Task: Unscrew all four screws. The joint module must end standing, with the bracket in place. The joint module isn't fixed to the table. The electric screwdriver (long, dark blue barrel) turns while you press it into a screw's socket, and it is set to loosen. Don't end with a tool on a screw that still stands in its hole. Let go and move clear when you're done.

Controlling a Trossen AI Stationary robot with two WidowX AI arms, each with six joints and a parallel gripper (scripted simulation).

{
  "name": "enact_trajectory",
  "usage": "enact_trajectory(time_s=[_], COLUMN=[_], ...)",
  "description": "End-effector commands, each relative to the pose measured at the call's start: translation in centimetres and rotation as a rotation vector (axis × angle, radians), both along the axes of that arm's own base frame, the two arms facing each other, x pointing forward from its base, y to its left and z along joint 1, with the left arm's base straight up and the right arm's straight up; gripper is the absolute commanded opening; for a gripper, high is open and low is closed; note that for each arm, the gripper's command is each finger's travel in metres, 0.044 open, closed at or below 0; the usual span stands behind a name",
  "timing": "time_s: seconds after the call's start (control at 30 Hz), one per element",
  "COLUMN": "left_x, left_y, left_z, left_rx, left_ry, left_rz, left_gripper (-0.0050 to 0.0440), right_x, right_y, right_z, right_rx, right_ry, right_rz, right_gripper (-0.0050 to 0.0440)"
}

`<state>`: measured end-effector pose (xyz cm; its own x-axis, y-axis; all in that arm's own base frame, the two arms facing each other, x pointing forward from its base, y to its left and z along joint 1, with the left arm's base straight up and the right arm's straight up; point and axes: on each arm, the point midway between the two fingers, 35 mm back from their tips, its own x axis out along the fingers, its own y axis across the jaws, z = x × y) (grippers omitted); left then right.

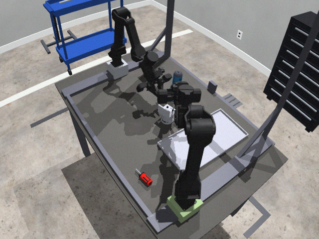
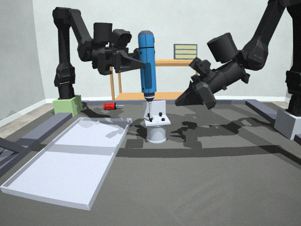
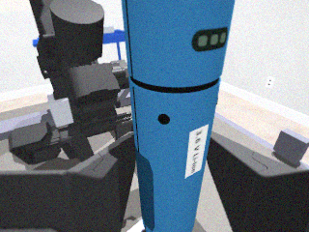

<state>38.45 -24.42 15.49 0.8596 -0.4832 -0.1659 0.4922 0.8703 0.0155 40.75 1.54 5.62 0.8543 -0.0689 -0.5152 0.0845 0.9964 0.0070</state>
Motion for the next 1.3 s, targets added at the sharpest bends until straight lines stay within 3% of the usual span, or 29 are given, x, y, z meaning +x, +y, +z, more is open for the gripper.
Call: enact_trajectory(time_s=[0.0,0.2,0.5,0.7,1.0,1.27], left_x=[0.1,0.1,0.1,0.1,0.1,0.1], left_y=[-0.2,-0.2,-0.2,-0.2,-0.2,-0.2], left_z=[1.5,1.5,1.5,1.5,1.5,1.5], left_rx=[-0.019,-0.019,-0.019,-0.019,-0.019,-0.019], left_ry=[-0.029,-0.029,-0.029,-0.029,-0.029,-0.029], left_rz=[-0.001,-0.001,-0.001,-0.001,-0.001,-0.001], left_gripper=[0.0162,0.0162,0.0162,0.0162,0.0162,0.0162], right_x=[0.4,1.3,5.9,7.5,8.2,8.0], right_y=[1.3,2.2,1.9,1.7,1.7,1.8], right_z=[1.2,0.8,-1.6,-2.5,-2.9,-2.7], right_rx=[-0.002,-0.007,-0.007,-0.006,-0.006,-0.006], right_ry=[-0.037,-0.041,-0.044,-0.045,-0.045,-0.045], right_rz=[0.016,0.04,0.042,0.041,0.039,0.04], right_gripper=[0.01,0.01,0.01,0.01,0.01,0.0047])
